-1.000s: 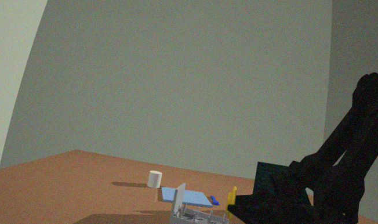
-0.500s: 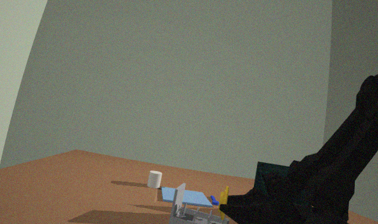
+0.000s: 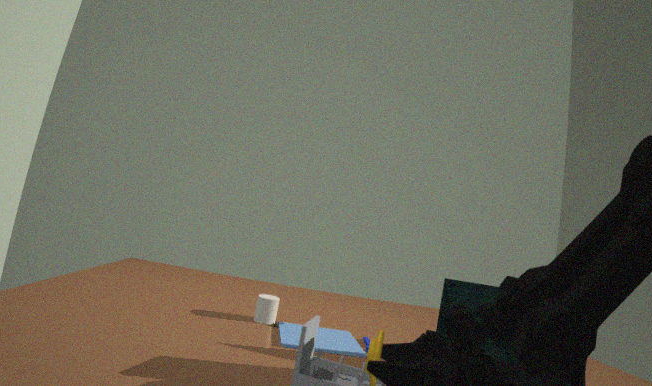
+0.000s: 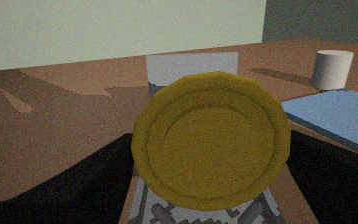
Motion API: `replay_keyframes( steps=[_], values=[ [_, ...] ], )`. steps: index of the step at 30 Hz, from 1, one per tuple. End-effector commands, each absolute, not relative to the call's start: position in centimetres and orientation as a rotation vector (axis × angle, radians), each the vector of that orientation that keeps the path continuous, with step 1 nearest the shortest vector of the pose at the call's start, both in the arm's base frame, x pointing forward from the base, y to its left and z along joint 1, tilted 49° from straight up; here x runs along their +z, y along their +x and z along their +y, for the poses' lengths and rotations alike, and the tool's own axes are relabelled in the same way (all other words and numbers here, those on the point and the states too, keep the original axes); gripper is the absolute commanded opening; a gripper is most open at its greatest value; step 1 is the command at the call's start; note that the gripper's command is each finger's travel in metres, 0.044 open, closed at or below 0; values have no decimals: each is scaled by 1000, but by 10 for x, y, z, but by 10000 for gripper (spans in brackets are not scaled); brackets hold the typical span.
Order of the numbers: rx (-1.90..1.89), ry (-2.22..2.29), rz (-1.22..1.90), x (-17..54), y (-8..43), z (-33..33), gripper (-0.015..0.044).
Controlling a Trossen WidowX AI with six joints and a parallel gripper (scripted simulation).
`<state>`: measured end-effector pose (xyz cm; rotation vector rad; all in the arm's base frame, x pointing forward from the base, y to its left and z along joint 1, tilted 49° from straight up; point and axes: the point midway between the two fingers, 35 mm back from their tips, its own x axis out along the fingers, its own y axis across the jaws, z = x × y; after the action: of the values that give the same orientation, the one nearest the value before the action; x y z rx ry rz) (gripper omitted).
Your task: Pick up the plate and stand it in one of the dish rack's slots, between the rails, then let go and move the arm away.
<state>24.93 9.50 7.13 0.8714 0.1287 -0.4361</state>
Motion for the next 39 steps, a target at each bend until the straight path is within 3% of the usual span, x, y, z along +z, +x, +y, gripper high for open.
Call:
replay_keyframes(
  steps=[1,11,26,39],
  values=[
    [-436,875,126,72,250,95,0],
    [-436,872,128,72,249,94,0],
    [-435,877,126,73,250,95,394],
    [-448,879,137,92,254,78,400]
  ],
)
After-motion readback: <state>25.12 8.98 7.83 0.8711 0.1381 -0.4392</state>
